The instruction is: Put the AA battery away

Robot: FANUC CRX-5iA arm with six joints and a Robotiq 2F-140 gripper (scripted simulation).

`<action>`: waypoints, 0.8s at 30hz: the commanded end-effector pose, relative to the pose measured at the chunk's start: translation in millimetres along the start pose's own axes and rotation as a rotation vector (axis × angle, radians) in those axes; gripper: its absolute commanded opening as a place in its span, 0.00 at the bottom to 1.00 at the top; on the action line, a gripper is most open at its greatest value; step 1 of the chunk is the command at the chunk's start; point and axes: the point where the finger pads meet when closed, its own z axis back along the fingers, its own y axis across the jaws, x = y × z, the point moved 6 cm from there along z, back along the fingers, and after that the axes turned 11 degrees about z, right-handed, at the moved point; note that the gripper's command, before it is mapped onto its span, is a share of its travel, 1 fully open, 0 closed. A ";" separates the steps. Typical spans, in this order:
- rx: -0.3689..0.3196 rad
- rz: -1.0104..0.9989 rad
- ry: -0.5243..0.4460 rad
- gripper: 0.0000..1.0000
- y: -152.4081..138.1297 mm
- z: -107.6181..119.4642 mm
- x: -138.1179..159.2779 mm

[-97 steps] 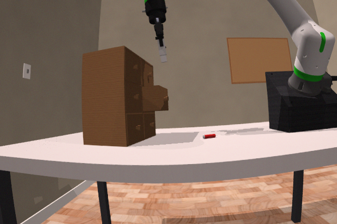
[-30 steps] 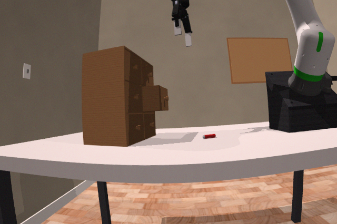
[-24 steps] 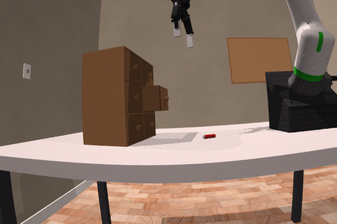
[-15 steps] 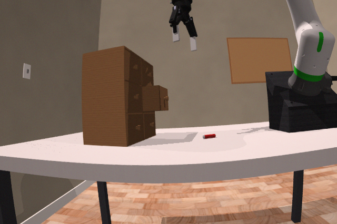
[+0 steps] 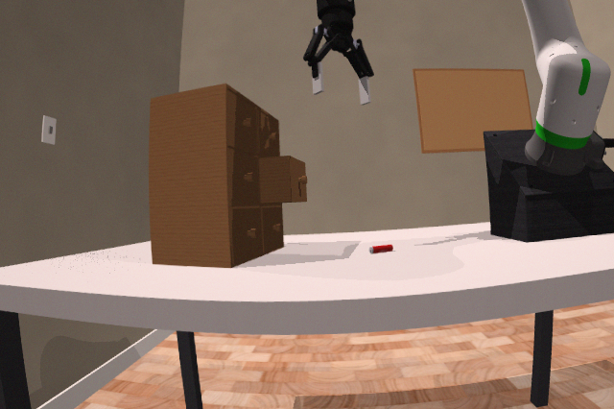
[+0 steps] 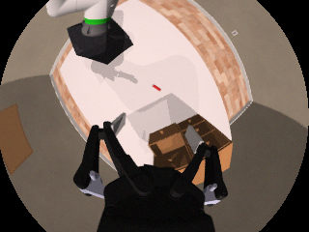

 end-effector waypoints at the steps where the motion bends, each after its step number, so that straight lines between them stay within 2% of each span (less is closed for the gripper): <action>1: 0.000 -0.146 0.000 1.00 0.0 -17.6 -5.3; 4: 0.000 -0.175 0.000 1.00 0.1 -21.1 -6.3; 19: 0.000 -0.625 0.000 1.00 0.8 -76.3 -22.8; 24: 0.000 -0.717 0.000 1.00 0.9 -87.6 -26.2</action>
